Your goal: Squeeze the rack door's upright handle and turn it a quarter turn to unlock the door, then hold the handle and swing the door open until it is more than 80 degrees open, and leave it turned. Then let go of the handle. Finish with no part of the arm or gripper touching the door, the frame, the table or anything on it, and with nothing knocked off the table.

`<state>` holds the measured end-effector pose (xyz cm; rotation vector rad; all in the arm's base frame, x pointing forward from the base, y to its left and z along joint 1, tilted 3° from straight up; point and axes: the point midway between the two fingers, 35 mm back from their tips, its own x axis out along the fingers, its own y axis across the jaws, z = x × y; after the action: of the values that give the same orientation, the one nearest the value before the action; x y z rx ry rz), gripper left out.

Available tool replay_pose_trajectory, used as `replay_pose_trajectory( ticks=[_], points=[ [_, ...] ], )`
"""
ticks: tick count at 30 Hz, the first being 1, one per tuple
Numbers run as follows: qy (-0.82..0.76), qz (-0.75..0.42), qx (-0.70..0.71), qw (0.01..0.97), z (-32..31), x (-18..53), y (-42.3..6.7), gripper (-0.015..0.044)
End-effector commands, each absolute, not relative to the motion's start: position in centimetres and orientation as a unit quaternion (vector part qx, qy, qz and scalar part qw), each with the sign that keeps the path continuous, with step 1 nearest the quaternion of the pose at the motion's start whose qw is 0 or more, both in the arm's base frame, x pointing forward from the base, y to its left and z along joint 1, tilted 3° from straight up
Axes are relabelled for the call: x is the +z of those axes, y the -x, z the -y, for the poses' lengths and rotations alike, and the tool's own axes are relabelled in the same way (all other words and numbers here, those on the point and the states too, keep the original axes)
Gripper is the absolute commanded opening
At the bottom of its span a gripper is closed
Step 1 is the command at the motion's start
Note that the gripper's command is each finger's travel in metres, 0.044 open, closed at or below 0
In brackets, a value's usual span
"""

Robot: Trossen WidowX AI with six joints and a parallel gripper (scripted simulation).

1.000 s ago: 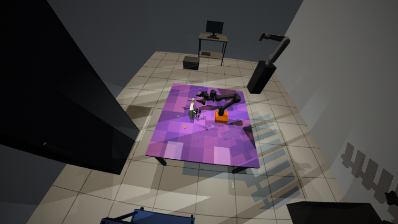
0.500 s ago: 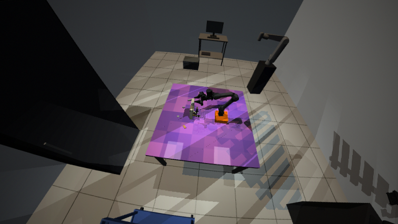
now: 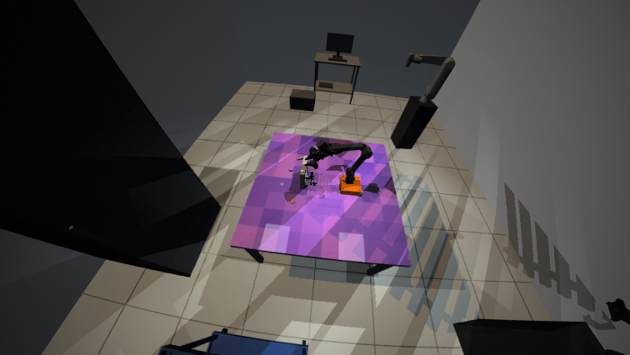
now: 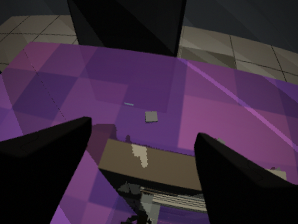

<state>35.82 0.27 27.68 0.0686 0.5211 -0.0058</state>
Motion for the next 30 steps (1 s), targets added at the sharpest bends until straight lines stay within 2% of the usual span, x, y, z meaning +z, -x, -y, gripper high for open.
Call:
replay_pose_trajectory(
  ticks=[1, 30],
  points=[
    [-0.04, -0.312, -0.011, 0.949, -0.2, 26.6, -36.2, 0.03],
    [-0.05, -0.612, -0.051, 0.787, -0.3, 21.8, -34.2, 0.03]
  ],
)
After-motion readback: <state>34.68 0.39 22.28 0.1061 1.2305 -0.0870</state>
